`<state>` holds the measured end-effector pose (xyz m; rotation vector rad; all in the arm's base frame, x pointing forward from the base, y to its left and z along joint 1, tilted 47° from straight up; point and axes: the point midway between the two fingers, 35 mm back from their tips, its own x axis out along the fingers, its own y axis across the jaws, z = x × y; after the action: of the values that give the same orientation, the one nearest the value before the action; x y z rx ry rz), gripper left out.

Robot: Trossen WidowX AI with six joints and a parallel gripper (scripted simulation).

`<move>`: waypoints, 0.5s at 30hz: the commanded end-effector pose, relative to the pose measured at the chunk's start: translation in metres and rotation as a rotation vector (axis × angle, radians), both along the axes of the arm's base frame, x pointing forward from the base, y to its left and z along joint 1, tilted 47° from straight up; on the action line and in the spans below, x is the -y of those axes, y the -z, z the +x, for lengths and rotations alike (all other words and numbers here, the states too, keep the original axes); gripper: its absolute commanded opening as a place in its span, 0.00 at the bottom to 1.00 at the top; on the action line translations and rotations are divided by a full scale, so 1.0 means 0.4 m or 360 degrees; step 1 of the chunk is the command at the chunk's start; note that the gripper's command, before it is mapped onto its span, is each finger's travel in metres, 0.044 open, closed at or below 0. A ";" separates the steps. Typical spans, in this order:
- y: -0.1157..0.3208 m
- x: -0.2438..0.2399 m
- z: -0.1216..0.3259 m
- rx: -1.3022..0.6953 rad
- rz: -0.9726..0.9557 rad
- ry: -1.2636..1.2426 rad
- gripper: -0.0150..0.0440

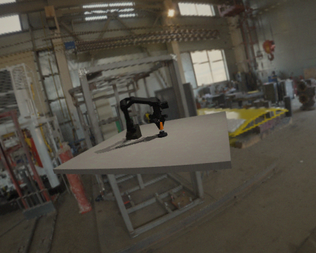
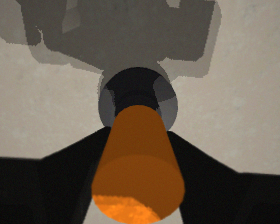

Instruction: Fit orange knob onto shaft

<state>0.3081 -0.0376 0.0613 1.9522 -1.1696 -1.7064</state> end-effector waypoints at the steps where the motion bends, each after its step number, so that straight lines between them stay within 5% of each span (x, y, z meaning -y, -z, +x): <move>1: -0.001 -0.006 0.003 -0.0042 0.0003 -0.0055 0.25; 15: 0.004 0.006 -0.001 -0.0042 0.0002 -0.0055 0.25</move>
<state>0.3071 -0.0387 0.0597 1.9331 -1.1222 -1.7158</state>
